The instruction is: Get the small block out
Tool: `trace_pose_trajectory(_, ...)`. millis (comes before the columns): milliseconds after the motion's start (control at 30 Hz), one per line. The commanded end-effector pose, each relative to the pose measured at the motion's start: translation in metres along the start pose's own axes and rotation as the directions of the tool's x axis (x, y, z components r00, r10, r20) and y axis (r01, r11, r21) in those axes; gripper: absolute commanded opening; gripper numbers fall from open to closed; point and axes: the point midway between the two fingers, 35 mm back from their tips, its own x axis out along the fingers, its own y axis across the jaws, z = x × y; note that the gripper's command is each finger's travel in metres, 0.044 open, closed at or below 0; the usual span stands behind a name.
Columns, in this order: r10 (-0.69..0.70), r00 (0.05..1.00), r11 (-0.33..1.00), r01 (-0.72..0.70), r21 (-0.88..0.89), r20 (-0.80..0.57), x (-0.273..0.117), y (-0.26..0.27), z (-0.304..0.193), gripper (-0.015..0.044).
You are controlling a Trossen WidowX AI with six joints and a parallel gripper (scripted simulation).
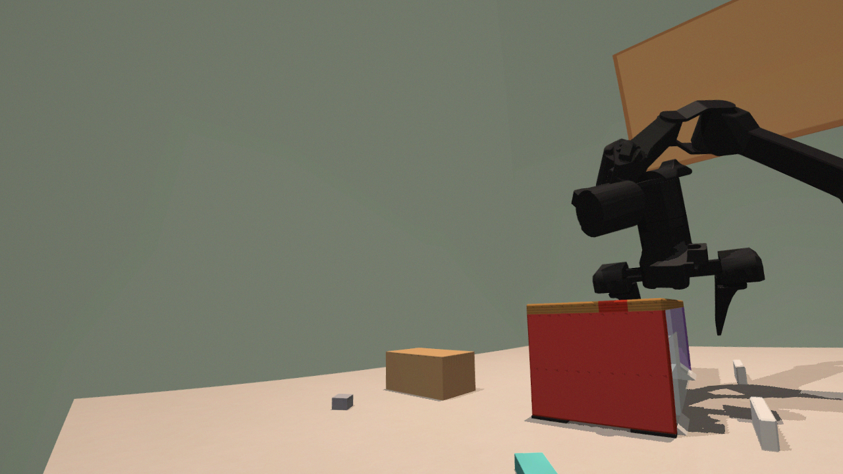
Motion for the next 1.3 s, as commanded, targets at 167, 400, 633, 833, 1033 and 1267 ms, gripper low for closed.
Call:
trace_pose_trajectory(167,-0.009,1.0,1.0,0.009,0.006,0.002,-0.005,-0.004,0.008,0.04)
trace_pose_trajectory(400,-0.009,1.0,1.0,0.009,0.006,0.001,-0.003,-0.004,0.001,0.04)
trace_pose_trajectory(633,-0.009,1.0,1.0,0.009,0.006,0.001,0.0,-0.004,-0.006,0.04)
trace_pose_trajectory(833,-0.009,1.0,1.0,0.009,0.006,0.001,0.002,-0.004,-0.012,0.04)
trace_pose_trajectory(1033,-0.009,1.0,1.0,0.009,0.006,0.0,0.004,-0.004,-0.017,0.04)
trace_pose_trajectory(1267,-0.009,1.0,1.0,0.009,0.005,0.0,0.006,-0.004,-0.022,0.04)
